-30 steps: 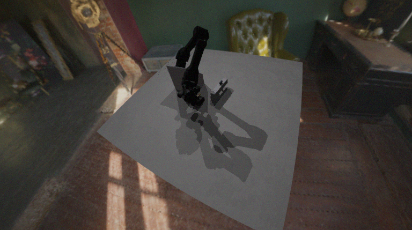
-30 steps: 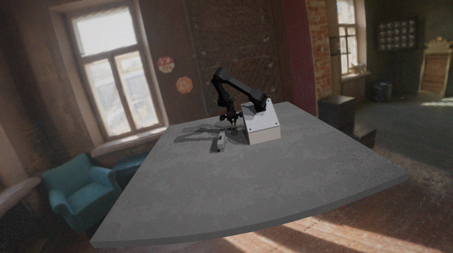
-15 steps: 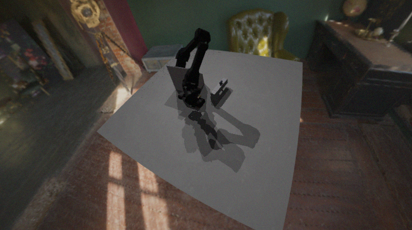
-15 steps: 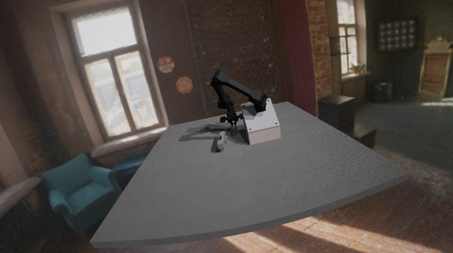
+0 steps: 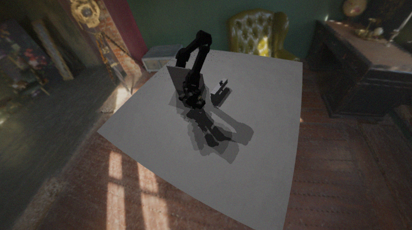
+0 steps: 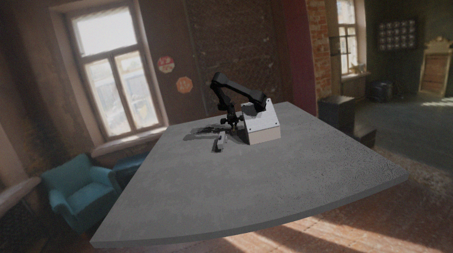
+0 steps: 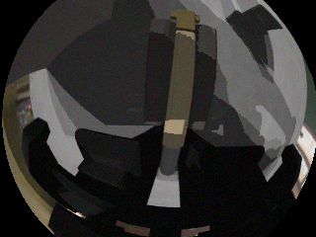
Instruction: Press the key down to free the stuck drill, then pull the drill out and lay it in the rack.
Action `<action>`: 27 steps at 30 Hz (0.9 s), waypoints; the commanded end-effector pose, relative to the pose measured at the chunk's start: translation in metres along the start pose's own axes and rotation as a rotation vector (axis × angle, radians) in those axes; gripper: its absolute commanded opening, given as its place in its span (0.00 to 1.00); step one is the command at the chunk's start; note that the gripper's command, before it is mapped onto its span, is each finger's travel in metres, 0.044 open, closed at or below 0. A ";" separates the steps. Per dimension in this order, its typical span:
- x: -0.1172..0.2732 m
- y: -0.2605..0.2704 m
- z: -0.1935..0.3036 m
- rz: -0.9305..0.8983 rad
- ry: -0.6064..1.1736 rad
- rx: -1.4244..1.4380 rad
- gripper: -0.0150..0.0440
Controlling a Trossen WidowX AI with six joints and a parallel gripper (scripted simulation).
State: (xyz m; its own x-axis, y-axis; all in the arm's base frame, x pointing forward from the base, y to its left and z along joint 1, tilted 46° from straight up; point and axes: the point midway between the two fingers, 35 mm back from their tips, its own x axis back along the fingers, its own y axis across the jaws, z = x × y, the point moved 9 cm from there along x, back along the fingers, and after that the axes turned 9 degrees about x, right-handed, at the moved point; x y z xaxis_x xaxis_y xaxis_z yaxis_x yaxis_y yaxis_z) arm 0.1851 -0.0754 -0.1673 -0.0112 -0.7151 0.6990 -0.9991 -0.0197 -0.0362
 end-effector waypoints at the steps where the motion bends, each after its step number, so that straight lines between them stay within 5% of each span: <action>1: 0.001 0.000 0.000 0.000 0.000 0.000 0.39; 15: 0.001 0.000 0.000 0.000 0.000 0.000 1.00; 27: 0.048 0.001 0.000 0.001 0.002 -0.003 1.00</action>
State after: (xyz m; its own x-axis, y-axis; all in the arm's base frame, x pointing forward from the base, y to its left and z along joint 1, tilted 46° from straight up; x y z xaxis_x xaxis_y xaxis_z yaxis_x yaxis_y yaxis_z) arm 0.1830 -0.0982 -0.1434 -0.0076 -0.7177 0.6963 -0.9994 -0.0181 -0.0296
